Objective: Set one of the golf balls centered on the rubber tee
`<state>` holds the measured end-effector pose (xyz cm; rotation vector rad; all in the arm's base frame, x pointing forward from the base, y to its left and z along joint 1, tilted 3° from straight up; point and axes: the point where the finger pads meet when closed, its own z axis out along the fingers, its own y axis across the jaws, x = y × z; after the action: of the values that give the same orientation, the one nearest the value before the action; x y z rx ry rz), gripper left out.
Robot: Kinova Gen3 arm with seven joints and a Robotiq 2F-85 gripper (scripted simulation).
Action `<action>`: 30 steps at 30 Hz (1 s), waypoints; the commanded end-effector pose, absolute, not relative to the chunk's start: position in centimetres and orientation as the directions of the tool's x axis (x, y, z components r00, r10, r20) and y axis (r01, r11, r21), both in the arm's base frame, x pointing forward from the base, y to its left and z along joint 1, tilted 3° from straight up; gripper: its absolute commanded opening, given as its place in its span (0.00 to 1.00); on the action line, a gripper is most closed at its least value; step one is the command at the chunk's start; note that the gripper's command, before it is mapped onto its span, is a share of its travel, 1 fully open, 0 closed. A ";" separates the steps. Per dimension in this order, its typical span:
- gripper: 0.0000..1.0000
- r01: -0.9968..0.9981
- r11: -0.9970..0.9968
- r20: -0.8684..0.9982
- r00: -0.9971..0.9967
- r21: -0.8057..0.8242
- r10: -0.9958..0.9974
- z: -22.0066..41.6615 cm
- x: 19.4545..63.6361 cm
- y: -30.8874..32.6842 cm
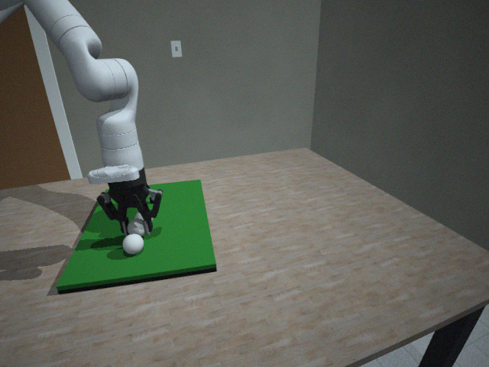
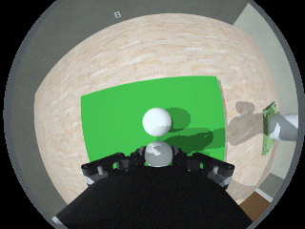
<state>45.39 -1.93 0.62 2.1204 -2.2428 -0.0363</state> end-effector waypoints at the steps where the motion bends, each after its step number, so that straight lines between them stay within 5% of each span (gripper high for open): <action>1: 0.00 -0.997 0.053 0.025 -0.052 0.048 -0.998 2.7 45.8 -1.8; 20: 0.00 -0.998 0.056 0.027 -0.055 0.043 -0.998 9.8 46.3 -1.6; 30: 0.00 -0.997 0.052 0.027 -0.050 0.054 -0.998 10.3 47.0 9.5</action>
<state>46.87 5.83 10.20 2.0946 -2.2791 -0.0343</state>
